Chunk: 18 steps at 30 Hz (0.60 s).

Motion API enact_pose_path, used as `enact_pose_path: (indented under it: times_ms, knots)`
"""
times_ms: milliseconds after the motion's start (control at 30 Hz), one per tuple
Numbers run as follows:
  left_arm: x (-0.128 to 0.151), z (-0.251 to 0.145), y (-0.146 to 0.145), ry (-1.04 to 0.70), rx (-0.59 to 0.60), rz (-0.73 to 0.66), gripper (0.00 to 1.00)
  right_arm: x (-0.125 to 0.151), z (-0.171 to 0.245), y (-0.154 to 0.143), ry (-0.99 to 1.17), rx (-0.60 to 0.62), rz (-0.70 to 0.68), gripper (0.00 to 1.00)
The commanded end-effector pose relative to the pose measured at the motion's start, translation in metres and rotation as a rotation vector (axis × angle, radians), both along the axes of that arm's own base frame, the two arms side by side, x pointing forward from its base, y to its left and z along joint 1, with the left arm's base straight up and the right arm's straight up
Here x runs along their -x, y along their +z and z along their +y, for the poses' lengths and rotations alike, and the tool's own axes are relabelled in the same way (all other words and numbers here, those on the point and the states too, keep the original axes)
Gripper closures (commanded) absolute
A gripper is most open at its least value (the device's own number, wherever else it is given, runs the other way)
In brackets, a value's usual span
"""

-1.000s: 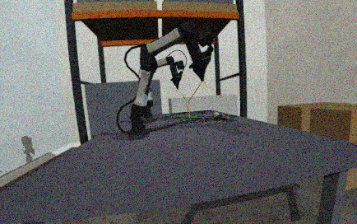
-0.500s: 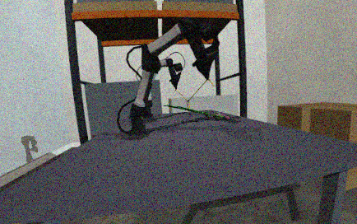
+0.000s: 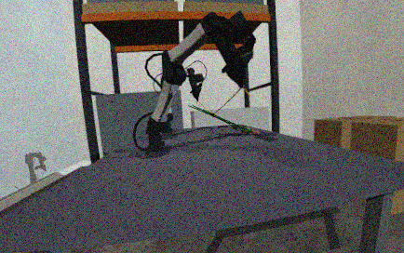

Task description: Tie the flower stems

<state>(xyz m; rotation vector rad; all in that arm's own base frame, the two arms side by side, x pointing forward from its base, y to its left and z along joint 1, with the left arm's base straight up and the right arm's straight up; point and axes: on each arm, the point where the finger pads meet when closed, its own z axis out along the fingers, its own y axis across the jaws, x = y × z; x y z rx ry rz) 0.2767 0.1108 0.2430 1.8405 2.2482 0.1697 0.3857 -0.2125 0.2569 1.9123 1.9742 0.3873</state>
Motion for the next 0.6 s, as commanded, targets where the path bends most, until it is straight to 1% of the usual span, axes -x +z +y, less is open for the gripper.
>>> enact_pose_path:
  times_ms: [0, 400, 567]
  knots:
    - [-0.002, 0.012, 0.007, -0.038, -0.013, -0.027, 1.0, -0.006, -0.018, 0.008, 0.012, 0.038, -0.05, 1.0]
    - [0.0, 0.047, 0.009, -0.033, -0.036, -0.046, 1.0, -0.008, -0.051, 0.008, -0.008, 0.072, -0.095, 1.0]
    - [0.002, 0.044, 0.011, -0.03, -0.04, -0.058, 1.0, -0.008, -0.05, 0.013, -0.008, 0.085, -0.109, 1.0]
